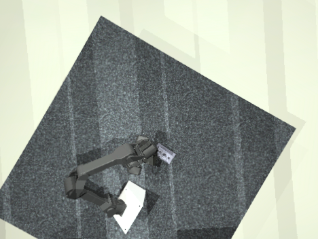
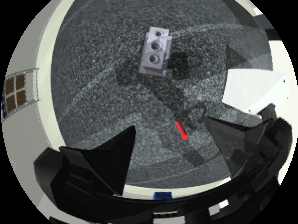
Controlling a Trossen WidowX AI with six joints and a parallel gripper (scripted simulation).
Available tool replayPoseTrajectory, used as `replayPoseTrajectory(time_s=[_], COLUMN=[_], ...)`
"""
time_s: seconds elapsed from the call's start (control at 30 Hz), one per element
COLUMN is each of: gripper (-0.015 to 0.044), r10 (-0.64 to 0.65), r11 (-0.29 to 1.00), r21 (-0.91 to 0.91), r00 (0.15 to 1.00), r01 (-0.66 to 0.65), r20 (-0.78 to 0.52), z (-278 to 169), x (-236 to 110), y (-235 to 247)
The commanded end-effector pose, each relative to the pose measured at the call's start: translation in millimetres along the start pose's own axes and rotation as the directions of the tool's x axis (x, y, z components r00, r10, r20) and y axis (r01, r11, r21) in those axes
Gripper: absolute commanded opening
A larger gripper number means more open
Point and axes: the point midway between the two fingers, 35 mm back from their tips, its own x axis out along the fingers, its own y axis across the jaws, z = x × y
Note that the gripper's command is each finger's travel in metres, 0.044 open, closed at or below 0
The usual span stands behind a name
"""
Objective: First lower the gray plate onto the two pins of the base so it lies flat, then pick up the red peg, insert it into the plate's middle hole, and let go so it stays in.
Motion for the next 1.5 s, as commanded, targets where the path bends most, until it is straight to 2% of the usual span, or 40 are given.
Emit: replayPoseTrajectory(time_s=[0.0, 0.1, 0.23, 0.33, 0.47, 1.47], gripper=[0.044, 0.044, 0.044, 0.044, 0.044, 0.044], r10=[-0.01, -0.01, -0.01, -0.01, -0.01, -0.01], r11=[0.992, 0.98, 0.979, 0.979, 0.979, 0.979], r21=[-0.125, -0.198, -0.203, -0.203, -0.204, -0.204], r00=[1.0, 1.0, 1.0, 1.0, 1.0, 1.0], r01=[0.008, 0.006, 0.006, 0.006, 0.005, 0.005], r20=[-0.016, -0.022, -0.023, -0.023, -0.024, -0.023], z=[-50, -75, -80, -80, -81, -83], x=[5, 8, 8, 10, 40, 87], y=[-24, -39, -42, -42, -43, -43])
